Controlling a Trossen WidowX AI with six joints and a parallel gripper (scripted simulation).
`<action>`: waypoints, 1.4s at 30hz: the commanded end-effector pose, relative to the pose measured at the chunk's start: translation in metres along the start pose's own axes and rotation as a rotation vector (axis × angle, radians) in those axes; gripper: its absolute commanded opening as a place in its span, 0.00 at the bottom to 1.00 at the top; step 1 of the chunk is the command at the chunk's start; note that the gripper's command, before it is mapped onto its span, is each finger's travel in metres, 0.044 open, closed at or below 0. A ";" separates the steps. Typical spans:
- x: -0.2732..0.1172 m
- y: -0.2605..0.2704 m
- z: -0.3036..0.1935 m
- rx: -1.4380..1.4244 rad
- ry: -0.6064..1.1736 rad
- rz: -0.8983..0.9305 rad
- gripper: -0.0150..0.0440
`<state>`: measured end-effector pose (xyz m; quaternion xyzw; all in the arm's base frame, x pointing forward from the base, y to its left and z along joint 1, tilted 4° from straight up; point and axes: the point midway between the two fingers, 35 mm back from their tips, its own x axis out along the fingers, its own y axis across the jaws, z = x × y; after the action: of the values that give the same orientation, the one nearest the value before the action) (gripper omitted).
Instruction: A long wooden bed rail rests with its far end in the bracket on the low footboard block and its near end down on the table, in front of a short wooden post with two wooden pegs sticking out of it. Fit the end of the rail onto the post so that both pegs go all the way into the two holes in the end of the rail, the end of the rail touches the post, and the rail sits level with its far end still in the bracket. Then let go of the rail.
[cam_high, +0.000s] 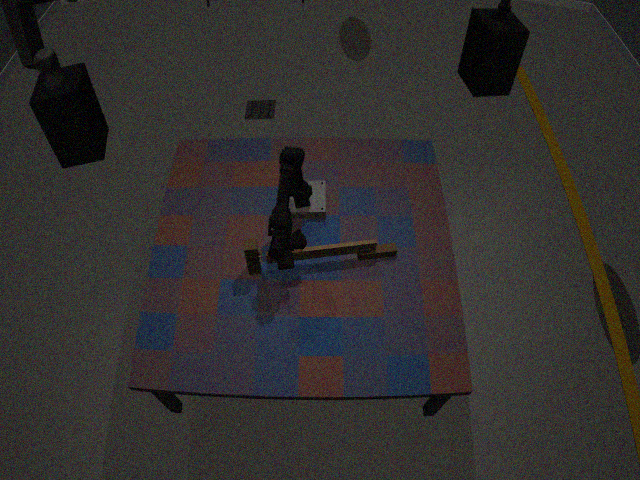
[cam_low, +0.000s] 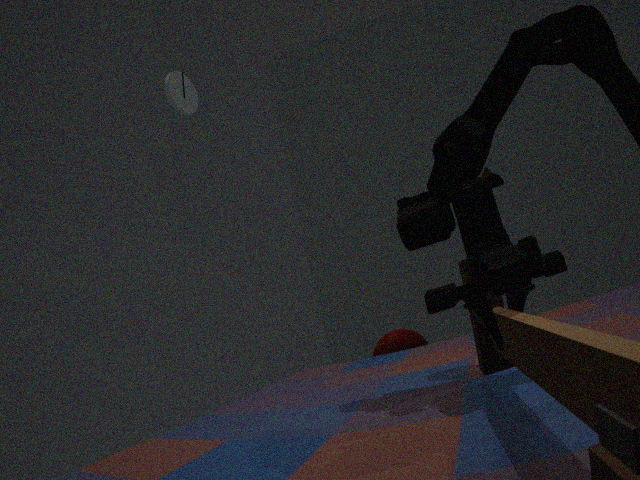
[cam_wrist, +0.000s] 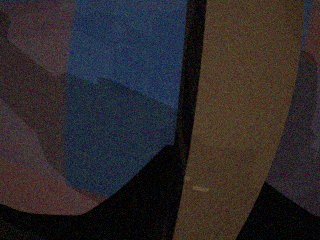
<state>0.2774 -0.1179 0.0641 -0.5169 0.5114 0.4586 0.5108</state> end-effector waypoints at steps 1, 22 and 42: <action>-0.004 -0.004 -0.003 -0.002 0.004 -0.013 0.25; -0.003 -0.005 -0.009 -0.002 0.005 -0.013 0.25; -0.003 -0.004 -0.015 -0.002 0.006 -0.013 0.25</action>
<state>0.2783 -0.1300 0.0646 -0.5177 0.5100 0.4585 0.5115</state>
